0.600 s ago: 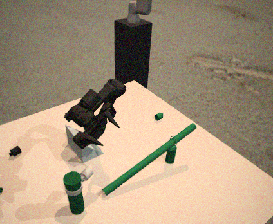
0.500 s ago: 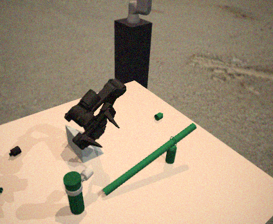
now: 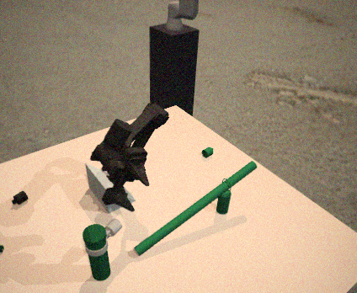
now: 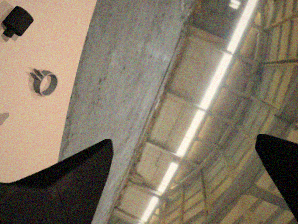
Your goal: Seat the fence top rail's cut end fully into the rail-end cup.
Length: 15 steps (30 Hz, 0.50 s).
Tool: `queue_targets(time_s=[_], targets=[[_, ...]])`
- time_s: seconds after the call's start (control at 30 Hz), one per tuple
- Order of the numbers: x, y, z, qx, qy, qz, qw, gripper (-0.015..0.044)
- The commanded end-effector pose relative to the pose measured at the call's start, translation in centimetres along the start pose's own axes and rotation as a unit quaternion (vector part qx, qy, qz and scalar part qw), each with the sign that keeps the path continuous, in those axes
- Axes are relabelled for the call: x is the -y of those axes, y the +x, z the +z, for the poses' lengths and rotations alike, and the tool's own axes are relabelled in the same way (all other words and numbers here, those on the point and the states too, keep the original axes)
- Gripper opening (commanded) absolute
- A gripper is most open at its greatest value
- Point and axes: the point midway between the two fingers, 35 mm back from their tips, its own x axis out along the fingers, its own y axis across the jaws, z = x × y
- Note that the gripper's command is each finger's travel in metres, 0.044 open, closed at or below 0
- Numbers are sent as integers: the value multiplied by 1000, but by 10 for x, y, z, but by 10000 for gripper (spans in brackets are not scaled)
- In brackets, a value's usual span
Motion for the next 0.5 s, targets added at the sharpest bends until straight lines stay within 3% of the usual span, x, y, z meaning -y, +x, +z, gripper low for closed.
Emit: queue_targets(time_s=[0.0,0.47], targets=[[-18,12,30,-38,326,127,936,440],[-38,-3,91,-109,578,248,770,440]])
